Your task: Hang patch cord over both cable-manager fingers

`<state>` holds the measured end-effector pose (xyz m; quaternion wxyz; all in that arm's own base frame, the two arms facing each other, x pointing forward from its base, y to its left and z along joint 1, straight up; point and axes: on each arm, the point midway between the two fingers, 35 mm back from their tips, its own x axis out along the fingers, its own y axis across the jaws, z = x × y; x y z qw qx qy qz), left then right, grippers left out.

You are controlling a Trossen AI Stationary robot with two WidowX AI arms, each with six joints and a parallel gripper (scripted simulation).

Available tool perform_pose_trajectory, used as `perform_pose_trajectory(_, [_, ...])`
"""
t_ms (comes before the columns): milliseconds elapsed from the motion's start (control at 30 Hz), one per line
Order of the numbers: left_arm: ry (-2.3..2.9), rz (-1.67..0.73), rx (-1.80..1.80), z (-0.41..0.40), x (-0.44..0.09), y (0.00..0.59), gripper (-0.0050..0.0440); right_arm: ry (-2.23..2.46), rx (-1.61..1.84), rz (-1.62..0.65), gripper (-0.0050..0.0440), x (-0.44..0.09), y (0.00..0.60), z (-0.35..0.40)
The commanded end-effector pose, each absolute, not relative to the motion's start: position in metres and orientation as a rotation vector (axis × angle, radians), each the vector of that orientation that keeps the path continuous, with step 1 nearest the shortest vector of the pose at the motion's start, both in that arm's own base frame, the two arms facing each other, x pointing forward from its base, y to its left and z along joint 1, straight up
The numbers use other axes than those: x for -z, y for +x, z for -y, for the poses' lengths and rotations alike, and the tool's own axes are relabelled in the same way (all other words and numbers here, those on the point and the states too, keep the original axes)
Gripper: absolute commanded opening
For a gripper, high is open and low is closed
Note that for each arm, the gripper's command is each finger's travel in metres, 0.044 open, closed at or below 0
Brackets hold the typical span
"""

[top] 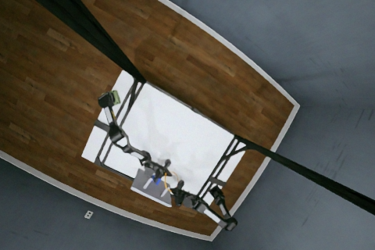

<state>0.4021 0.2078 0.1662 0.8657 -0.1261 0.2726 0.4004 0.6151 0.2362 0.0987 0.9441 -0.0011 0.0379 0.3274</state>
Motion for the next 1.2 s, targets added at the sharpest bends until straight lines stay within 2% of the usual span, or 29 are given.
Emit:
perform_pose_trajectory(0, [-0.267,-0.538,-0.836,-0.209,-0.179,0.403,0.0040,-0.009,-0.661,-0.012,0.0025,-0.142,0.619,-0.240])
perform_pose_trajectory(1167, [-0.267,-0.538,-0.836,-0.209,-0.179,0.403,0.0040,-0.015,-0.616,-0.084,0.0025,-0.159,0.625,-0.248])
